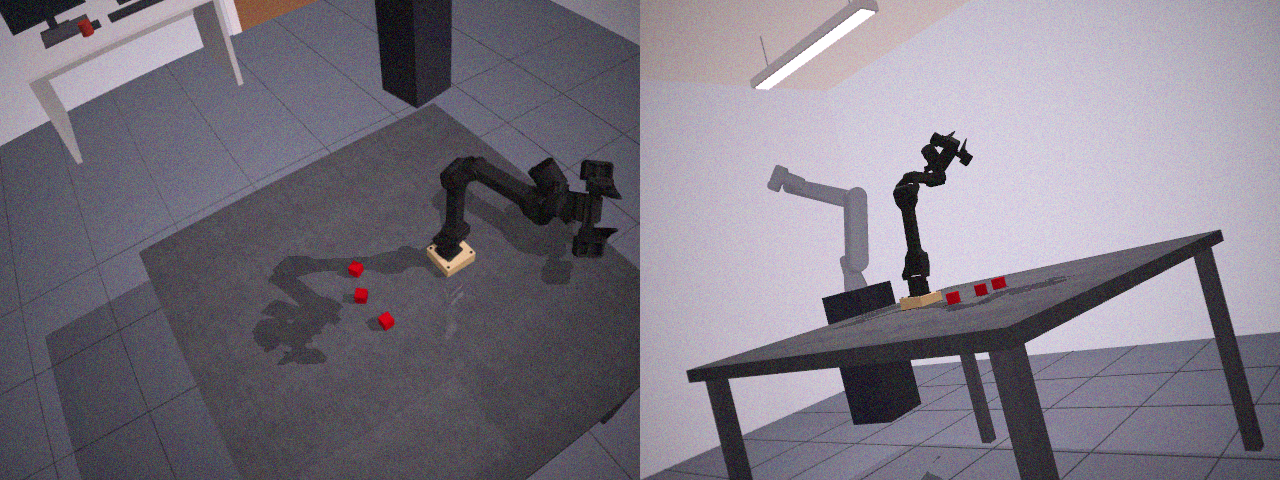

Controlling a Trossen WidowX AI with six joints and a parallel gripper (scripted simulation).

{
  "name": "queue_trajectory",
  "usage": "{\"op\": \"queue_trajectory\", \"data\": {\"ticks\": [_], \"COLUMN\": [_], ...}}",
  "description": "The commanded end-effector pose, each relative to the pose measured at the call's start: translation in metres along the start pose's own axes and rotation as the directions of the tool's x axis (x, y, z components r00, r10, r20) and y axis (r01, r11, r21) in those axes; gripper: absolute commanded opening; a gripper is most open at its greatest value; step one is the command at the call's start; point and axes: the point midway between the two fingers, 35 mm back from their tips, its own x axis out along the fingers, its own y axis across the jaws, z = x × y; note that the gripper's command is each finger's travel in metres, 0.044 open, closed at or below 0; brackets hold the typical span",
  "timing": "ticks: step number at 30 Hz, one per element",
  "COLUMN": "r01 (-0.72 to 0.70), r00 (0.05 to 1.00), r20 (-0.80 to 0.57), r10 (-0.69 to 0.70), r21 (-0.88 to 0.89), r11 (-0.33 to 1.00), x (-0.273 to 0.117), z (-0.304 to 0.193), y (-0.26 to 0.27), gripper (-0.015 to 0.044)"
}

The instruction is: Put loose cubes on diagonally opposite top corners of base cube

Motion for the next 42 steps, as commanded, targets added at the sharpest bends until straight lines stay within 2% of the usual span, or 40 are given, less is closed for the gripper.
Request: {"op": "queue_trajectory", "data": {"ticks": [1,10,21,31,42], "r01": [0.076,0.260,0.431,0.497,0.468], "r00": [0.997,0.958,0.836,0.647,0.365], "r20": [-0.004,0.025,0.122,0.239,0.355], "r10": [-0.078,-0.284,-0.535,-0.724,-0.860], "r21": [-0.165,-0.488,-0.748,-0.852,-0.869], "r11": [0.983,0.833,0.505,0.163,-0.160], "x": [0.006,0.008,-0.018,-0.071,-0.159], "z": [0.018,0.069,0.153,0.240,0.332], "y": [-0.035,-0.119,-0.210,-0.274,-0.315], "gripper": [0.0265,0.0265,0.0265,0.0265,0.0265]}}
